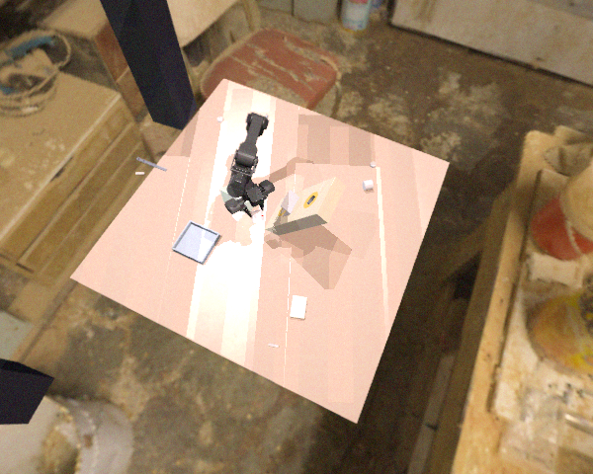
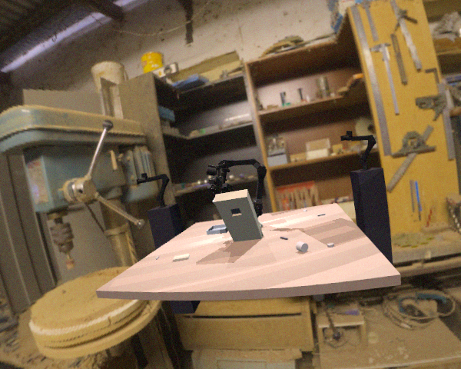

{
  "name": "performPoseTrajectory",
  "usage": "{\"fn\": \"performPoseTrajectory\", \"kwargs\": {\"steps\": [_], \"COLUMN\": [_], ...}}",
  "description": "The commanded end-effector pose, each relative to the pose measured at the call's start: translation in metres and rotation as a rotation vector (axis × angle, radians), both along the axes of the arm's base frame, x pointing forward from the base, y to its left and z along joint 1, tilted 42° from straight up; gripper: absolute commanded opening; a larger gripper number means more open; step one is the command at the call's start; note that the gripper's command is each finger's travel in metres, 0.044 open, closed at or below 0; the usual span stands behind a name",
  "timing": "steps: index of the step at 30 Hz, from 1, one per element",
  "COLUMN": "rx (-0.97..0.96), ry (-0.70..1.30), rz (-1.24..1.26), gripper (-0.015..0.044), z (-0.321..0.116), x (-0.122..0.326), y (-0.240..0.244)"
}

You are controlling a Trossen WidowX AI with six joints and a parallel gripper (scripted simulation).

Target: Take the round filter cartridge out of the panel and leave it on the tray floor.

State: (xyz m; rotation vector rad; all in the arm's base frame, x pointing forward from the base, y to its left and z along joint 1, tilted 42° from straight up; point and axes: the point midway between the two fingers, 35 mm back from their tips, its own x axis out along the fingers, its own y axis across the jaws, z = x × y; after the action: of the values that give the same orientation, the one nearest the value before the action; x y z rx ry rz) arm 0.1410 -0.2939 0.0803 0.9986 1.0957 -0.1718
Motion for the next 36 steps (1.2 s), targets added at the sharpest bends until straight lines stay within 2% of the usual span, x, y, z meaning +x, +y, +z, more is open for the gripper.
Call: {"fn": "performPoseTrajectory", "kwargs": {"steps": [1,12,17,36], "rx": [0.016,0.046,0.047,0.081], "ry": [0.091,0.381,0.4,0.64], "rz": [-0.1,-0.493,-0.521,-0.791], "gripper": [0.0,0.0,0.0,0.0], "z": [-0.015,-0.062,-0.066,-0.151], "x": [-0.016,-0.078,-0.083,-0.173], "y": [-0.011,-0.047,-0.048,-0.004]}}
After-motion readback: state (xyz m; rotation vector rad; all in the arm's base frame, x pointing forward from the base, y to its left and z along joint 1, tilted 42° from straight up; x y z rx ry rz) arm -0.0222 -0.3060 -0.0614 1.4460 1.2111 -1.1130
